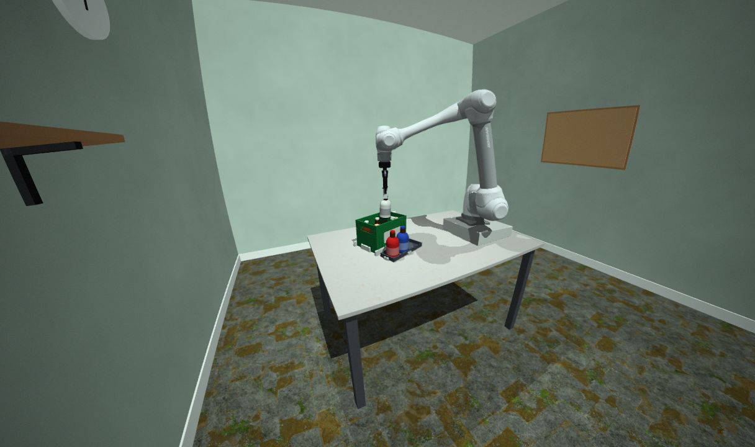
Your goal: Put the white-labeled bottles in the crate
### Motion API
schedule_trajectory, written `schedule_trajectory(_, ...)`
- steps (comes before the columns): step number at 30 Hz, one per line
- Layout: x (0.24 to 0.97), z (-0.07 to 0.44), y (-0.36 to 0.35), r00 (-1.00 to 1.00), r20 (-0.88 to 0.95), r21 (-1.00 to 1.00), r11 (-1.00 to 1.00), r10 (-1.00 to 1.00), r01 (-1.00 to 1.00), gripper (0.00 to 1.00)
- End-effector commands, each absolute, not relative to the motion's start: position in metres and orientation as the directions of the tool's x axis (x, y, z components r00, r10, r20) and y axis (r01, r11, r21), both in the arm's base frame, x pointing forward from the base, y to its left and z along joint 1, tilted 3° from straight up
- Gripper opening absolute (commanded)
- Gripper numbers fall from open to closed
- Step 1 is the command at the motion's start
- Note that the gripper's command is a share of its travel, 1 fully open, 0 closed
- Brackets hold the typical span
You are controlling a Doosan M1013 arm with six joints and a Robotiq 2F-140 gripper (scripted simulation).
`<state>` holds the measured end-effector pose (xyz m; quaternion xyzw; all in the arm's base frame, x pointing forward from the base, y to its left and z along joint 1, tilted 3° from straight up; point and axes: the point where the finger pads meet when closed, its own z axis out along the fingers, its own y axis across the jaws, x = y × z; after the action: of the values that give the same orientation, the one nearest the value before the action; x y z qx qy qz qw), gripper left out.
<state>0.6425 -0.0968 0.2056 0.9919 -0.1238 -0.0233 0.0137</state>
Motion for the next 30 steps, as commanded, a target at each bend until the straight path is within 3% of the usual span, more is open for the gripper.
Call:
schedule_trajectory(1,0.643,0.206,-0.097,0.968,-0.043,0.033,-0.969,-0.246,-0.245,0.00)
schedule_trajectory(30,0.642,0.193,-0.097,0.968,-0.043,0.033,-0.969,-0.246,-0.245,0.00)
